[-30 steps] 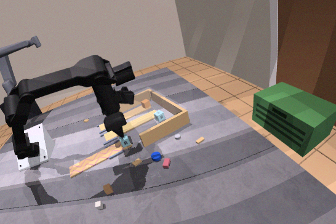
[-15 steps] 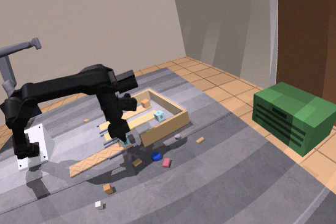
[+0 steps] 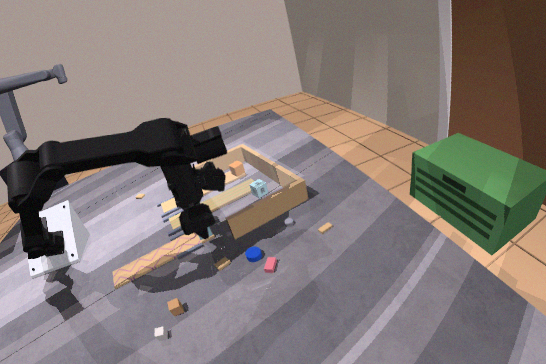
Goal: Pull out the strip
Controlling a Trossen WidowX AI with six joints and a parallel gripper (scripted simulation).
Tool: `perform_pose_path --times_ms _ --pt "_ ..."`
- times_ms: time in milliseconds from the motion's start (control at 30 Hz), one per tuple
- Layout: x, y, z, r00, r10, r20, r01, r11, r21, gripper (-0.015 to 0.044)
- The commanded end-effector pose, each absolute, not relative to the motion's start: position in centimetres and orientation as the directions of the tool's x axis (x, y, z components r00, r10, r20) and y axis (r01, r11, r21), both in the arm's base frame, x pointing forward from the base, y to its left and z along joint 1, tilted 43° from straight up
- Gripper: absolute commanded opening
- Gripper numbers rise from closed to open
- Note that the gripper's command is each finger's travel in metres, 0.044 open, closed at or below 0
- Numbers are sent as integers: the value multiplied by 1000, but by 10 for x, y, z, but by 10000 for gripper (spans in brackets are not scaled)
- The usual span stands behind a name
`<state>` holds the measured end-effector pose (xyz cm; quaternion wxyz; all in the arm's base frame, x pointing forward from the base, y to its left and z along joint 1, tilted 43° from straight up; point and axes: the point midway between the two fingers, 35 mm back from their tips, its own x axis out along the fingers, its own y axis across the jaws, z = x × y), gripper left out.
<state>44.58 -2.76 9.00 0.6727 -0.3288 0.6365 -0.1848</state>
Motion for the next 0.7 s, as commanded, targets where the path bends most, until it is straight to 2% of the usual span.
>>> perform_pose_path --times_ms 0,33,333,467,667 --pt "446 -27 91 122 -667 -735 -170 715 -678 198" --pt "446 -27 91 122 -667 -735 -170 715 -678 171" --pt "446 -27 91 122 -667 -735 -170 715 -678 111" --pt "443 -25 91 122 -667 -735 -170 716 -678 6" --pt "419 -11 99 122 -667 -735 -172 715 -677 0"
